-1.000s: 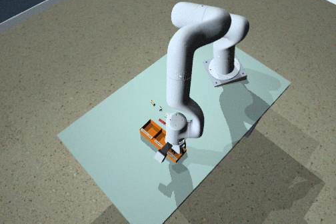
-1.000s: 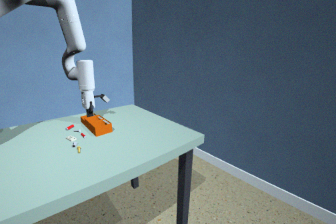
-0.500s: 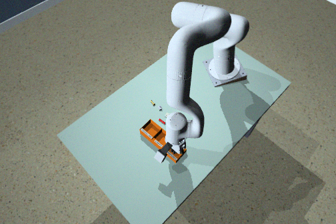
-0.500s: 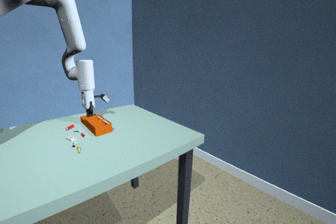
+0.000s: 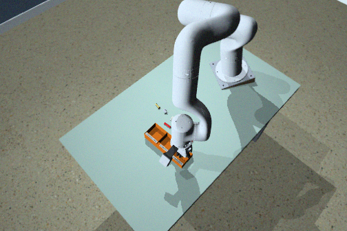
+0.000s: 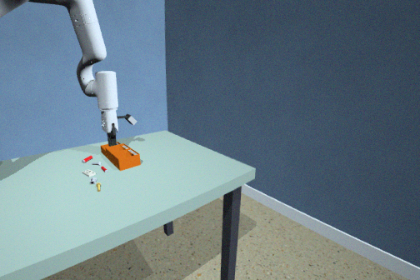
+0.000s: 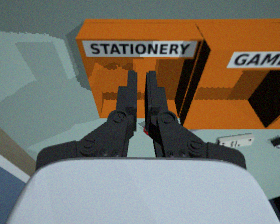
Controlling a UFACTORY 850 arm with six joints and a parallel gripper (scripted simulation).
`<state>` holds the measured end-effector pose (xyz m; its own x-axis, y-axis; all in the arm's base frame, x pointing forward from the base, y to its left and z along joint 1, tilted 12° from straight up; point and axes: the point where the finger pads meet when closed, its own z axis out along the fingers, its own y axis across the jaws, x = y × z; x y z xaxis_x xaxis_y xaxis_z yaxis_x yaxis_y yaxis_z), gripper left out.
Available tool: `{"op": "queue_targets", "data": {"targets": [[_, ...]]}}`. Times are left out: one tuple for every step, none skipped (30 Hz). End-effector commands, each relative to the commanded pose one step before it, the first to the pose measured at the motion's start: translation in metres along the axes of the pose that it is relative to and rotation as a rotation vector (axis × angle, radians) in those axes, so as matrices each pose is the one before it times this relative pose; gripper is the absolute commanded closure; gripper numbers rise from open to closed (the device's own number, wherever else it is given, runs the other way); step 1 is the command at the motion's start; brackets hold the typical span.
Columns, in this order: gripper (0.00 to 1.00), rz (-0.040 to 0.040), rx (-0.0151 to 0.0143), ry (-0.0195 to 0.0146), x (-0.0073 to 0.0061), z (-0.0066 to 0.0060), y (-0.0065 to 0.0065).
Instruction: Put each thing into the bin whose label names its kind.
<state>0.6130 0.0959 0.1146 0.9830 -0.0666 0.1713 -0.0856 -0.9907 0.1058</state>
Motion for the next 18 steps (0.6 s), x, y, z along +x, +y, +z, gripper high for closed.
{"op": "queue_targets", "data": {"targets": [[0.93,0.00018,0.00073,0.00196,0.00096,-0.00764,-0.00024],[0.93,0.0,0.0,0.0,0.0,-0.00133,0.0],[0.93,0.0,0.0,0.0,0.0,-0.00133,0.0],[0.93,0.0,0.0,0.0,0.0,-0.00133,0.0],[0.93,0.0,0.0,0.0,0.0,-0.00133,0.0],[0.93,0.0,0.0,0.0,0.0,-0.00133,0.0],[0.93,0.0,0.0,0.0,0.0,-0.00067,0.0],[0.93,0.0,0.0,0.00001,0.0,-0.004,0.0],[0.93,0.0,0.0,0.0,0.0,-0.004,0.0],[0.93,0.0,0.0,0.0,0.0,0.0,0.0],[0.93,0.0,0.0,0.0,0.0,0.0,0.0],[0.93,0.0,0.0,0.0,0.00001,-0.004,0.0],[0.93,0.0,0.0,0.0,0.0,-0.004,0.0],[0.93,0.0,0.0,0.0,0.0,-0.004,0.0],[0.93,0.0,0.0,0.0,0.0,-0.004,0.0],[0.93,0.0,0.0,0.0,0.0,-0.004,0.0],[0.93,0.0,0.0,0.0,0.0,-0.0014,0.0],[0.93,0.0,0.0,0.0,0.0,0.0,0.0]]}}
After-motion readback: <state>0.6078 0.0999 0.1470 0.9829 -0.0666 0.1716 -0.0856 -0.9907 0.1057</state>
